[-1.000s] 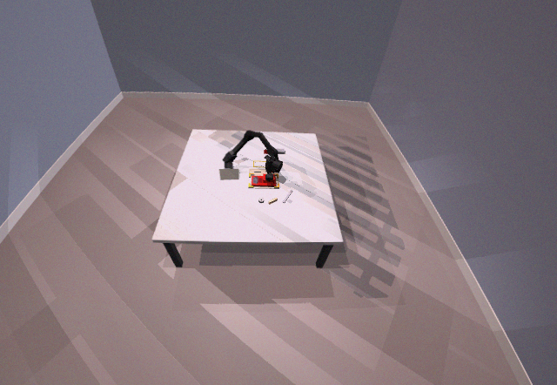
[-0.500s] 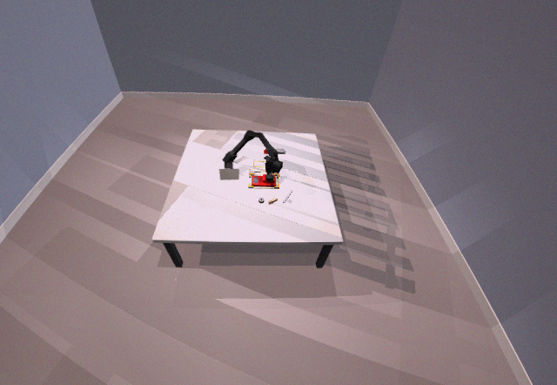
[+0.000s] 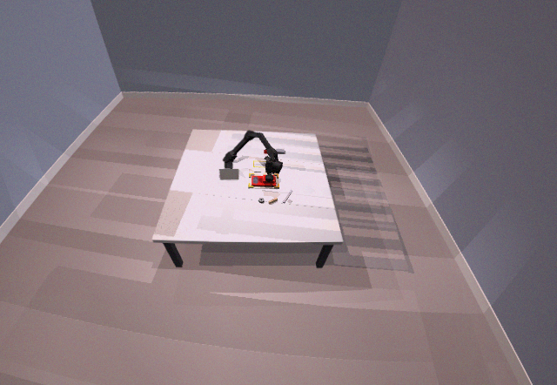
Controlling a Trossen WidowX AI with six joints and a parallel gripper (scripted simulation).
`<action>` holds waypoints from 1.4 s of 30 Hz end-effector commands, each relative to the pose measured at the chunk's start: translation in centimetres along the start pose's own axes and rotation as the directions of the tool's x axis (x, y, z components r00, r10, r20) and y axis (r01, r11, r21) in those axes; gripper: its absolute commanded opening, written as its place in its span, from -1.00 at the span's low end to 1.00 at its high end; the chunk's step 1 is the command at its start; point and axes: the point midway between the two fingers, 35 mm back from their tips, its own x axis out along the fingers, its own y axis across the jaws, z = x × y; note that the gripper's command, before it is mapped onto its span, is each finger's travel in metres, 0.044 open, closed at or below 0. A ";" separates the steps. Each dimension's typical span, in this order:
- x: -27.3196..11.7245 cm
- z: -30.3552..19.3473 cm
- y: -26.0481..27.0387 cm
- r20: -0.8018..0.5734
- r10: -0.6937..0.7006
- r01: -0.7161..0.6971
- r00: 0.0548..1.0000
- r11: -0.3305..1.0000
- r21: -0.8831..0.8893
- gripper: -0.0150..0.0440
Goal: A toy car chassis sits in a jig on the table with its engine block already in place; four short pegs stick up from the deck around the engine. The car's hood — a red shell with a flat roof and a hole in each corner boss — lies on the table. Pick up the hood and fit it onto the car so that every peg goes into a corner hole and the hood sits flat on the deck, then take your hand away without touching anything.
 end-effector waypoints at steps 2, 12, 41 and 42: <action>0.2 0.0 0.0 0.002 0.003 -0.003 1.000 1.000 0.003 -0.49; 0.2 0.0 0.0 0.000 0.000 0.000 1.000 1.000 0.000 -0.22; -6.9 0.1 -0.1 -0.010 0.005 -0.005 1.000 1.000 0.001 1.00; -6.9 0.1 -0.1 -0.010 0.005 -0.005 1.000 1.000 0.001 1.00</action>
